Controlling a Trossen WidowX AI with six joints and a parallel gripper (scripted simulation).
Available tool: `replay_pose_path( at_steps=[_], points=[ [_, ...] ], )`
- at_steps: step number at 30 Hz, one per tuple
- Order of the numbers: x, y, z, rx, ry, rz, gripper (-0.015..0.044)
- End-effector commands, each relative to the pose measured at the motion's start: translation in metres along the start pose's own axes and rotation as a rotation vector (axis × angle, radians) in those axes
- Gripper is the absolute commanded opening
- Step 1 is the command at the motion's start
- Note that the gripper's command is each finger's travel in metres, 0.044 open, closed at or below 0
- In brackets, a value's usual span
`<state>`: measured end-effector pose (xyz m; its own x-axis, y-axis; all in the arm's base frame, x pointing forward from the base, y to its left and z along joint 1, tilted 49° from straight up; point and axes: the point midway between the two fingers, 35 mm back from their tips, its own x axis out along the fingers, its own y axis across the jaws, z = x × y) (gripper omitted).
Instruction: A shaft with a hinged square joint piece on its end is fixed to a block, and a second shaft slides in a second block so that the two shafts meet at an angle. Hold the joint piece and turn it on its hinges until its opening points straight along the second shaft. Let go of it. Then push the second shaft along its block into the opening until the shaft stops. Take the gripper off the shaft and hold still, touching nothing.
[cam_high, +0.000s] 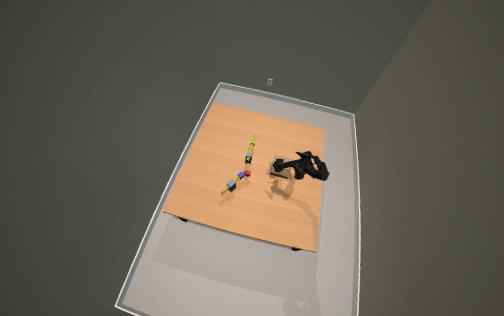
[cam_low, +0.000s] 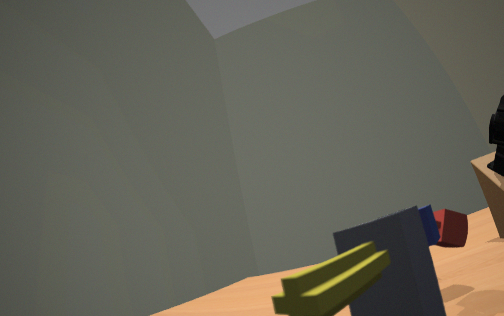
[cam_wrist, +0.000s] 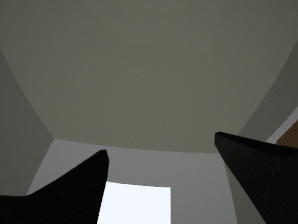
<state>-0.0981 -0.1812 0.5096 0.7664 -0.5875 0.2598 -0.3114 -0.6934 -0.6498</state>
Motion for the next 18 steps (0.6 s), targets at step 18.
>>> replay_pose_path(
  at_steps=[18],
  points=[
    [0.018,-0.058,0.055,0.001,-0.133,-0.024,0.0440]
  ],
)
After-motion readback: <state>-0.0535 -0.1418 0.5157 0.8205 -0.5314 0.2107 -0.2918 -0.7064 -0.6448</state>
